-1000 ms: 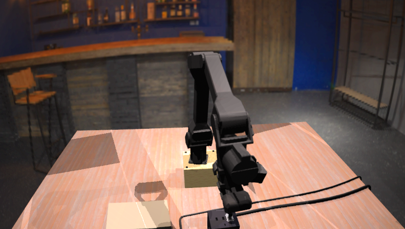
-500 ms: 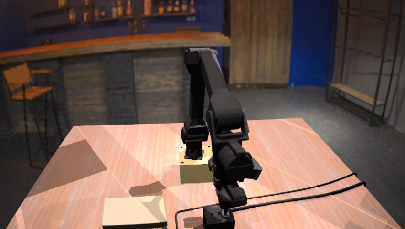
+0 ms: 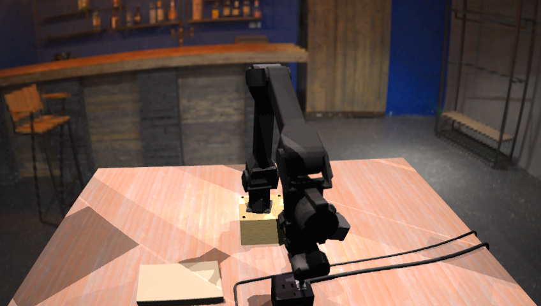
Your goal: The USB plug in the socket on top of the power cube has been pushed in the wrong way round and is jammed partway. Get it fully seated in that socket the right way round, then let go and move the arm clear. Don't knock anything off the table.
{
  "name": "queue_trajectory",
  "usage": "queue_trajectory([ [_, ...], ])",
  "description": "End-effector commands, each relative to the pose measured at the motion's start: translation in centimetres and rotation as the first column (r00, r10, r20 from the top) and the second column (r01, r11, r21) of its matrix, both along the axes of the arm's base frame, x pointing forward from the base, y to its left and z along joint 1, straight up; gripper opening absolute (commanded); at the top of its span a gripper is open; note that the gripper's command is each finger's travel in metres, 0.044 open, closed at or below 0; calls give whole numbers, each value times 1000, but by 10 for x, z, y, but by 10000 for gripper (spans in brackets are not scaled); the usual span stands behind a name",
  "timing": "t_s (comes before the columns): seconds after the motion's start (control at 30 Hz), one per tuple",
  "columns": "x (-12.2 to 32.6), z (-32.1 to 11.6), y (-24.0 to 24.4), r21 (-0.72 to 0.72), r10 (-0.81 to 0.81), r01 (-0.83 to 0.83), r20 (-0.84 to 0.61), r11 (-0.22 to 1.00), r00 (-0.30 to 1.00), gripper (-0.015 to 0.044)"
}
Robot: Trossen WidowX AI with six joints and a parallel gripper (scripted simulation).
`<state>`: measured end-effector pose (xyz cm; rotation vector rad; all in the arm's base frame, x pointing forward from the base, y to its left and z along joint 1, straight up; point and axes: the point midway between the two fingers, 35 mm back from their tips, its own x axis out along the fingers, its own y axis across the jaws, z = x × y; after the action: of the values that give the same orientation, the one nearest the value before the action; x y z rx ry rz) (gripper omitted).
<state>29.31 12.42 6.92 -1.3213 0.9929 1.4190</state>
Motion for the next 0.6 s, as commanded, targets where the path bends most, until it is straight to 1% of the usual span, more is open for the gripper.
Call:
queue_trajectory([
  [0.0, 0, -1, 1, 4, 3, -3, -1, 1000, 1000, 0],
  [0.57, 0, -3, 1, 4, 3, -3, -1, 1000, 1000, 0],
])
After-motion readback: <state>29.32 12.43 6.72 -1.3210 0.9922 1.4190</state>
